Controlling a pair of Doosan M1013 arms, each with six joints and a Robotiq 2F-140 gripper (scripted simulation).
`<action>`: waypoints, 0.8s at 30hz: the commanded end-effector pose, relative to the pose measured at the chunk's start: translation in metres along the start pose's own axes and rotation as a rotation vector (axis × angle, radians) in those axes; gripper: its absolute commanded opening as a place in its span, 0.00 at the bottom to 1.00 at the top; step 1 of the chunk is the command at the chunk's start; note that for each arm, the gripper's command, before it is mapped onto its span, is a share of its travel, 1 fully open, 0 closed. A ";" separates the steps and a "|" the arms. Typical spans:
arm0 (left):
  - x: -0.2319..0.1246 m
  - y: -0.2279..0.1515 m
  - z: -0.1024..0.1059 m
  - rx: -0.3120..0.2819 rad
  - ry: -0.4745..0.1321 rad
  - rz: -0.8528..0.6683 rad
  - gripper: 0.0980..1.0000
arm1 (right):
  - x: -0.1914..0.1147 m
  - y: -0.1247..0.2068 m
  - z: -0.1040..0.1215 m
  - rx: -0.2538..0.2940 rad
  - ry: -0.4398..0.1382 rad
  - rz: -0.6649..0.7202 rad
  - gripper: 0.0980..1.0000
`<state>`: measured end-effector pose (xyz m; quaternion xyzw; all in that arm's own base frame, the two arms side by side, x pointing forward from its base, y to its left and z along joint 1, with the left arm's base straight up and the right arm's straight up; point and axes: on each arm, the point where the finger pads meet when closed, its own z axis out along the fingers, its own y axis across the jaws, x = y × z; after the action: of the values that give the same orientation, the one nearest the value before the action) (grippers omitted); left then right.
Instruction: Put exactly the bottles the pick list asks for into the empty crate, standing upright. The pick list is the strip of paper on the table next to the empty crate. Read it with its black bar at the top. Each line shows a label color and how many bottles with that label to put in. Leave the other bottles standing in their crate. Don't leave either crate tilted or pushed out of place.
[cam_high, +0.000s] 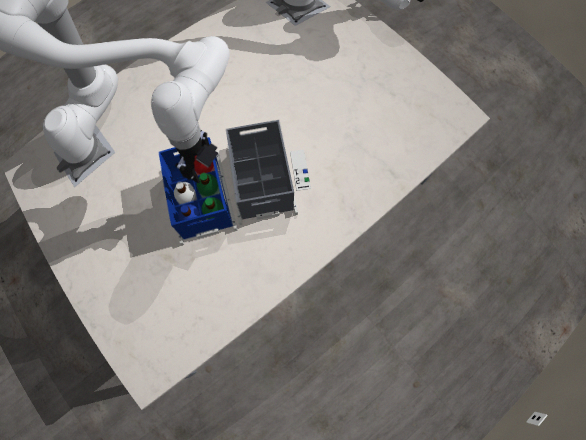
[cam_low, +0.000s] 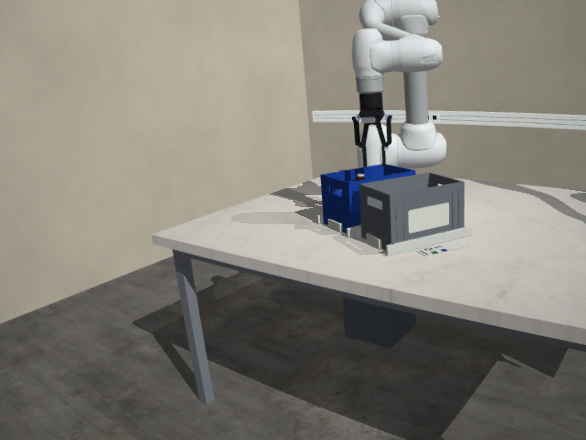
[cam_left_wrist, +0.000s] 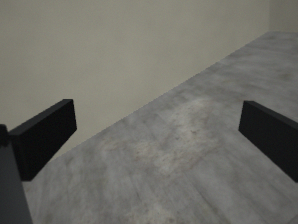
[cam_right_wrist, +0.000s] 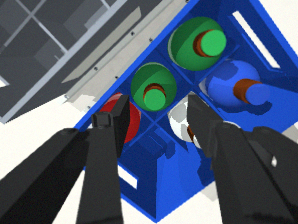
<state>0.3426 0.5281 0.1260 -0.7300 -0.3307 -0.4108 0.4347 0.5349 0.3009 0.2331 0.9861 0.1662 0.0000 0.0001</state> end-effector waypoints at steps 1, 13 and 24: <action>0.001 0.000 0.000 0.000 0.001 0.000 1.00 | 0.000 0.000 0.004 0.001 0.001 0.000 0.38; 0.001 0.000 0.000 0.000 0.001 0.000 1.00 | 0.000 0.000 0.017 0.001 0.001 0.000 0.38; 0.001 0.000 0.000 0.000 0.001 0.000 1.00 | 0.000 0.000 0.031 0.001 0.001 0.000 0.38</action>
<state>0.3426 0.5281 0.1260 -0.7300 -0.3307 -0.4108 0.4347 0.5349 0.3009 0.2039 0.9861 0.1662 -0.0001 0.0001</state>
